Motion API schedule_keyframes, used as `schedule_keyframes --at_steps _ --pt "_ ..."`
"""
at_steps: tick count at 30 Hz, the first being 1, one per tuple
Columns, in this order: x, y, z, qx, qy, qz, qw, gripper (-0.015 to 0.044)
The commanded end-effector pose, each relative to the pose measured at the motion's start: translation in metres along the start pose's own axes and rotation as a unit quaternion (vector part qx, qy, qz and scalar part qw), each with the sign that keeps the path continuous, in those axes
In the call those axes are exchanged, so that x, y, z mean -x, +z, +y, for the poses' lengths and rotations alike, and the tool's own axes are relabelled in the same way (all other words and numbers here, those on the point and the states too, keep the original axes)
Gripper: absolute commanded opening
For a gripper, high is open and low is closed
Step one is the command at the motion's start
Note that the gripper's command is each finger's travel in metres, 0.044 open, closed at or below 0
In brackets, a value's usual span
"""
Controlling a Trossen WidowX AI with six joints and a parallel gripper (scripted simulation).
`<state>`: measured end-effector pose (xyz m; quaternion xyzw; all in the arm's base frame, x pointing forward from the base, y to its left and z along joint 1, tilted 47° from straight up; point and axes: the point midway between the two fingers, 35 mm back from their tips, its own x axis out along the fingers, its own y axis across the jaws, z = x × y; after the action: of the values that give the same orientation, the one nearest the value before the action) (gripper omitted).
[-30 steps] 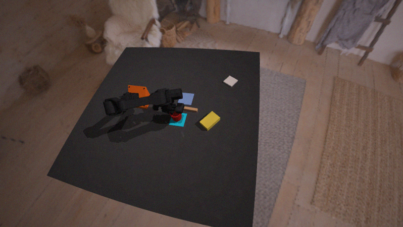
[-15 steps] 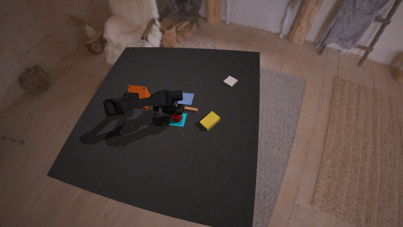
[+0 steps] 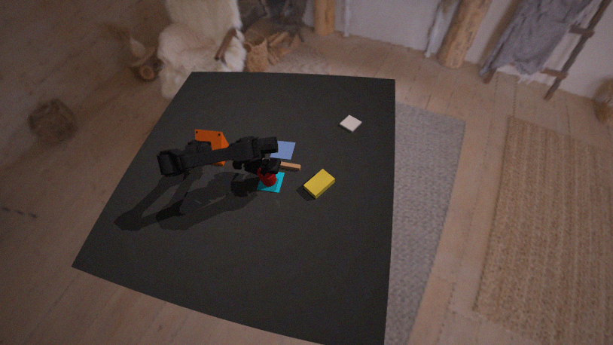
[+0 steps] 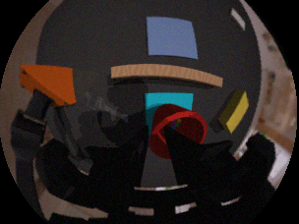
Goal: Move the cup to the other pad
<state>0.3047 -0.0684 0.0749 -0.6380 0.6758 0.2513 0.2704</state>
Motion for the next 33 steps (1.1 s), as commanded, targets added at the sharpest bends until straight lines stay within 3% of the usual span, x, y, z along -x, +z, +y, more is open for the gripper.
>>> schedule_keyframes --at_steps 1,33 --pt "0.001 0.000 0.000 0.000 0.000 0.000 1.000 0.0128" --pt "0.038 0.001 -0.002 0.002 0.001 0.000 1.000 0.0128"
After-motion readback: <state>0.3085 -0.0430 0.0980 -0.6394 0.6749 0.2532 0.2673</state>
